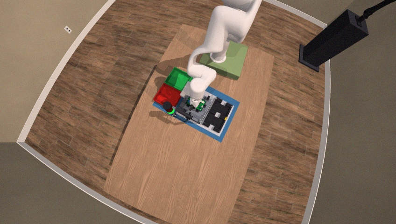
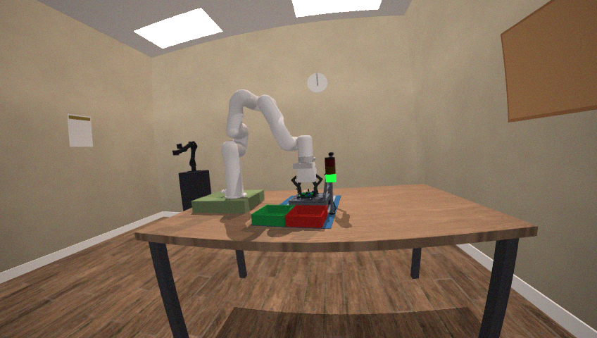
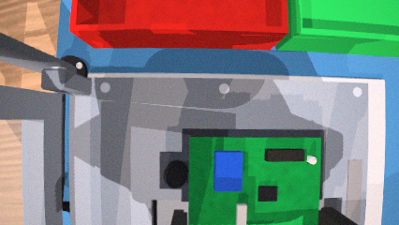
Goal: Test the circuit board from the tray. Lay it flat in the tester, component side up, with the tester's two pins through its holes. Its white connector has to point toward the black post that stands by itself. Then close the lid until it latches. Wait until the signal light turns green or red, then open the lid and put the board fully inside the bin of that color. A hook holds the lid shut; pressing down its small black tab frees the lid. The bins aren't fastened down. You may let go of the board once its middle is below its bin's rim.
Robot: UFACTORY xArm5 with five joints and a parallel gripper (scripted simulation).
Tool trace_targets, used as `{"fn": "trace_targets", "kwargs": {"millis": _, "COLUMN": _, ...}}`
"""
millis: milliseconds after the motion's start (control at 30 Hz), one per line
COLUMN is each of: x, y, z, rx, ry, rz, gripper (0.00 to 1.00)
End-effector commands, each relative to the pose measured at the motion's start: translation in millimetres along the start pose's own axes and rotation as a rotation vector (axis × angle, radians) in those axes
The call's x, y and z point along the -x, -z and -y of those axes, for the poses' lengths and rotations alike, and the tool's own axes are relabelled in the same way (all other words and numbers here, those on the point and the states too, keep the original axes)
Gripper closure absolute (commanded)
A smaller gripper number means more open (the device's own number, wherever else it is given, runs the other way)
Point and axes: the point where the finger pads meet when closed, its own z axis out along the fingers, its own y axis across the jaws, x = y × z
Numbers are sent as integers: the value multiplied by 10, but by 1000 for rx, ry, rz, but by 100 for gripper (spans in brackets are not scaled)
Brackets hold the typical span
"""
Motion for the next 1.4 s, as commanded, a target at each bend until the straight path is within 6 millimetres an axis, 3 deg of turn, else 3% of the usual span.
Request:
{"fn": "trace_targets", "kwargs": {"millis": 0, "x": 1, "y": 11, "z": 14, "rx": -4, "ry": 0, "rz": 0, "gripper": 15}}
{"fn": "trace_targets", "kwargs": {"millis": 1367, "x": 1, "y": 11, "z": 14, "rx": -4, "ry": 0, "rz": 0, "gripper": 21}}
